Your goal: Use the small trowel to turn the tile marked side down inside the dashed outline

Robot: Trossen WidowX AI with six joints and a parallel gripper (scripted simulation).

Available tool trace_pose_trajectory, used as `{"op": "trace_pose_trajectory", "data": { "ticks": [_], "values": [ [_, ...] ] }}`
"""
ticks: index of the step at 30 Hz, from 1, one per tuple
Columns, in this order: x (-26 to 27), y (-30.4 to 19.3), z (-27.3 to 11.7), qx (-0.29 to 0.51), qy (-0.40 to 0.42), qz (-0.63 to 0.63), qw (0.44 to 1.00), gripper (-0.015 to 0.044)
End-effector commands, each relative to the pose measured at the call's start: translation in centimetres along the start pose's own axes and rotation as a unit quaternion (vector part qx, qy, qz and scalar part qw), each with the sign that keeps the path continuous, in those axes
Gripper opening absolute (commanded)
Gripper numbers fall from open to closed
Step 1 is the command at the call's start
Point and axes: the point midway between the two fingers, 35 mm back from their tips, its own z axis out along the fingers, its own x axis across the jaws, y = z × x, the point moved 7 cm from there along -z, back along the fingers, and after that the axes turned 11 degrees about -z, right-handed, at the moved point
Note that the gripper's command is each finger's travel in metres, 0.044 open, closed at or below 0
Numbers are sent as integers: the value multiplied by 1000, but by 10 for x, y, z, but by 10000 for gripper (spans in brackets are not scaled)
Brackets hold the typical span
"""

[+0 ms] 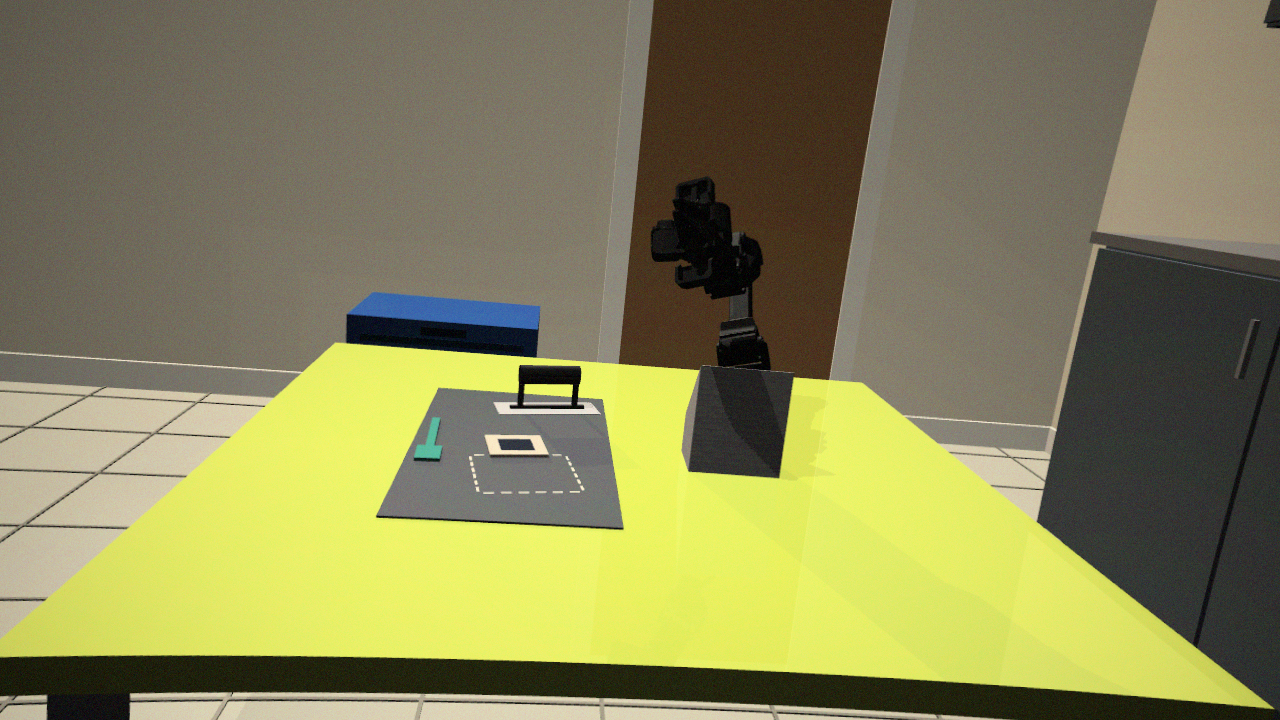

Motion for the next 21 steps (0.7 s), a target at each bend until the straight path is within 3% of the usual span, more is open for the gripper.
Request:
{"op": "trace_pose_trajectory", "data": {
  "ticks": [1,17,21],
  "values": [
    [0,0,0,0,0,0,1000,100],
    [0,0,0,0,0,0,1000,100],
    [0,0,0,0,0,0,1000,0]
  ]
}}
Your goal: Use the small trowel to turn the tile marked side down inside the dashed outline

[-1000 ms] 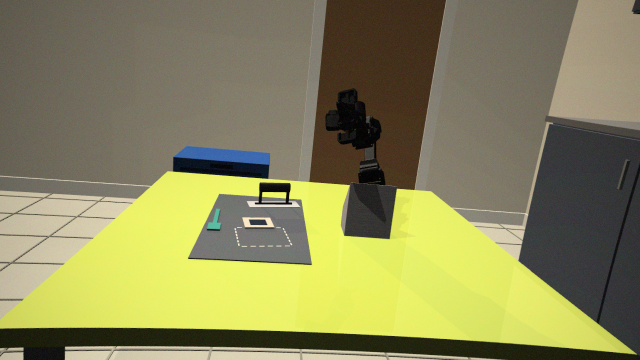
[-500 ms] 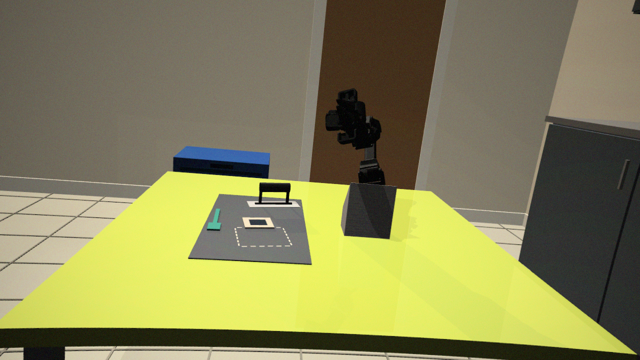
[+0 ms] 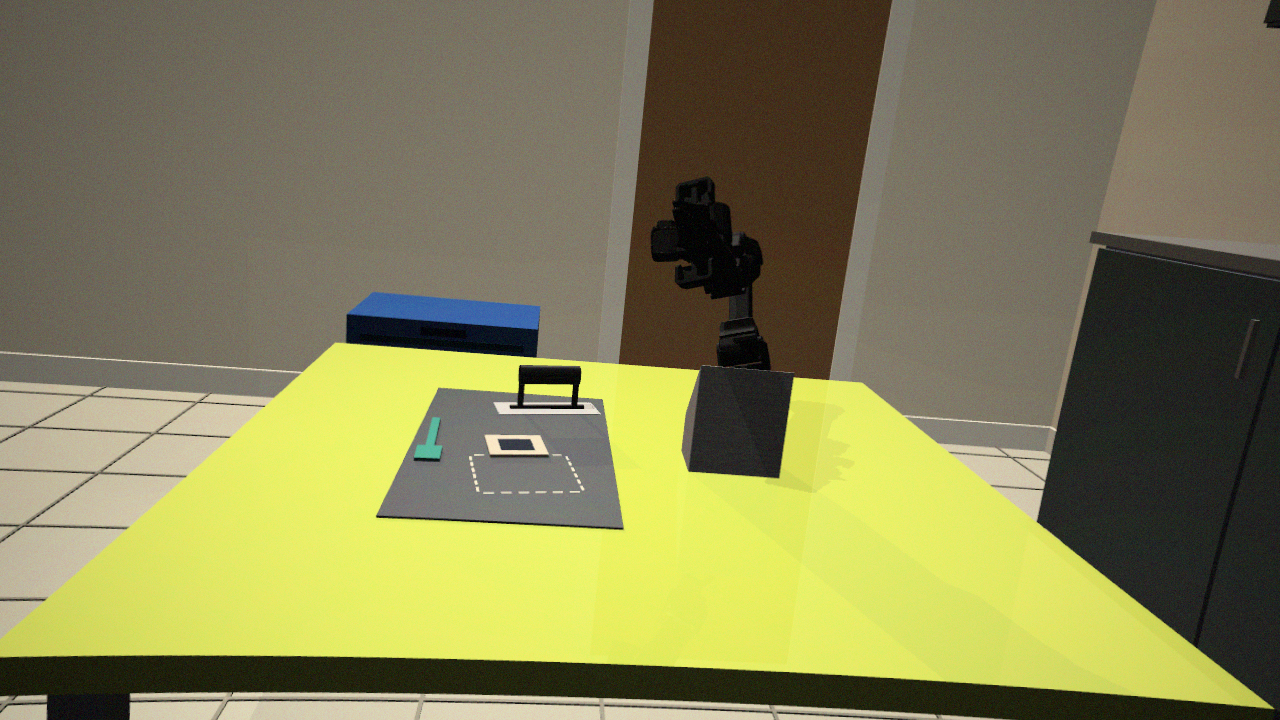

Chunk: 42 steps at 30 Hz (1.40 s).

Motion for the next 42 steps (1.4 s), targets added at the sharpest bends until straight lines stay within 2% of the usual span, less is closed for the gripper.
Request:
{"op": "trace_pose_trajectory", "data": {
  "ticks": [1,15,22,26,42],
  "values": [
    [0,0,0,0,0,0,1000,0],
    [0,0,0,0,0,0,1000,0],
    [0,1,1,-3,-4,-3,1000,179],
    [-3,13,9,-27,-34,-29,999,270],
    [-22,91,38,-118,-232,-178,949,270]
  ]
}}
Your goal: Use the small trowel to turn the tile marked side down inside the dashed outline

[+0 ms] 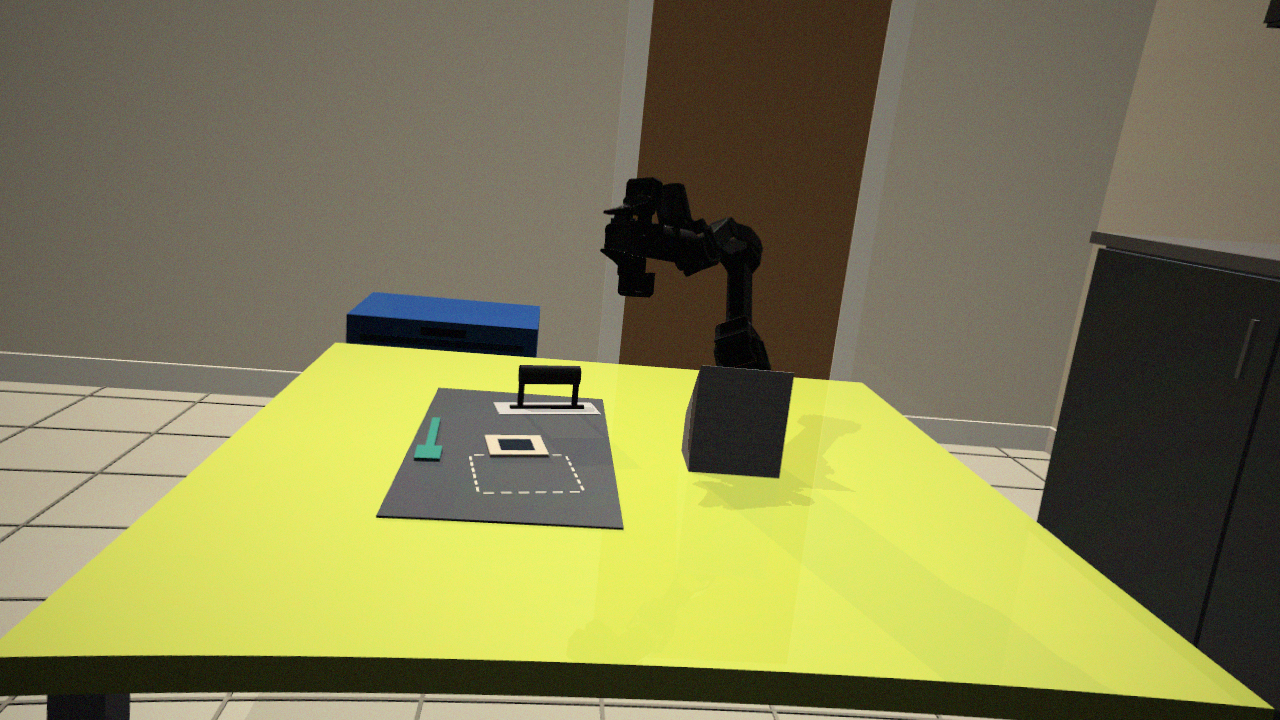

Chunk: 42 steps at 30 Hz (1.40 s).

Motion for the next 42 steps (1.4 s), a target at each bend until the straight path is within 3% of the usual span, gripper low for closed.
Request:
{"op": "trace_pose_trajectory", "data": {
  "ticks": [1,20,42],
  "values": [
    [-8,19,11,-17,-57,-43,997,270],
    [-49,89,30,-10,-261,-203,944,270],
    [-111,191,3,145,-511,-341,776,270]
  ]
}}
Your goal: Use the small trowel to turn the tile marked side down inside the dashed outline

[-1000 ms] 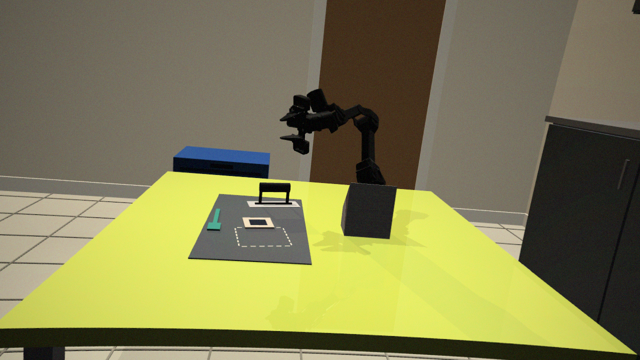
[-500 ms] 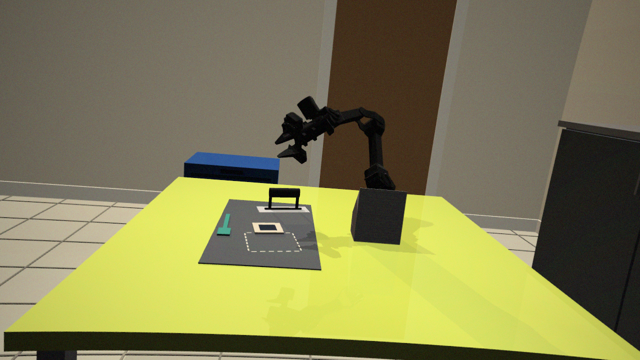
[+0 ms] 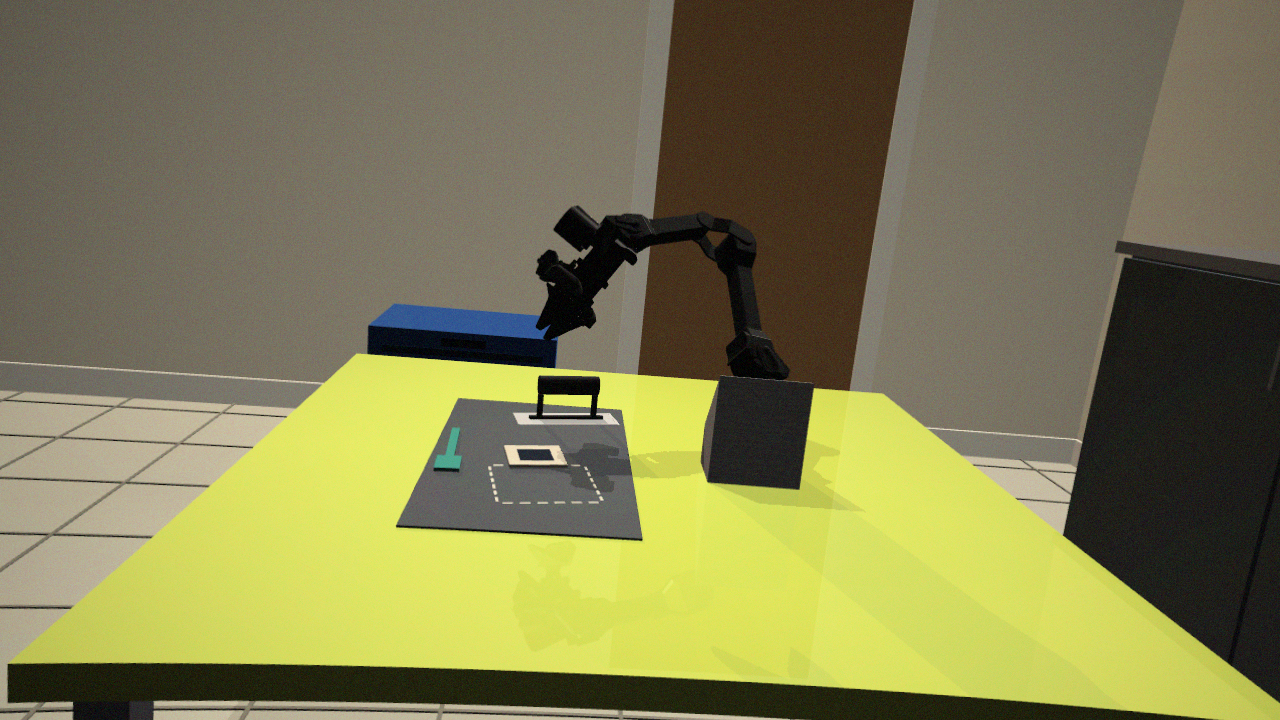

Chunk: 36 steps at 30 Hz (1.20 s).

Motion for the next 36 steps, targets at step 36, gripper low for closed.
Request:
{"op": "trace_pose_trajectory", "data": {
  "ticks": [36],
  "values": [
    [-163,3,17,322,-124,-283,895,270]
  ]
}}
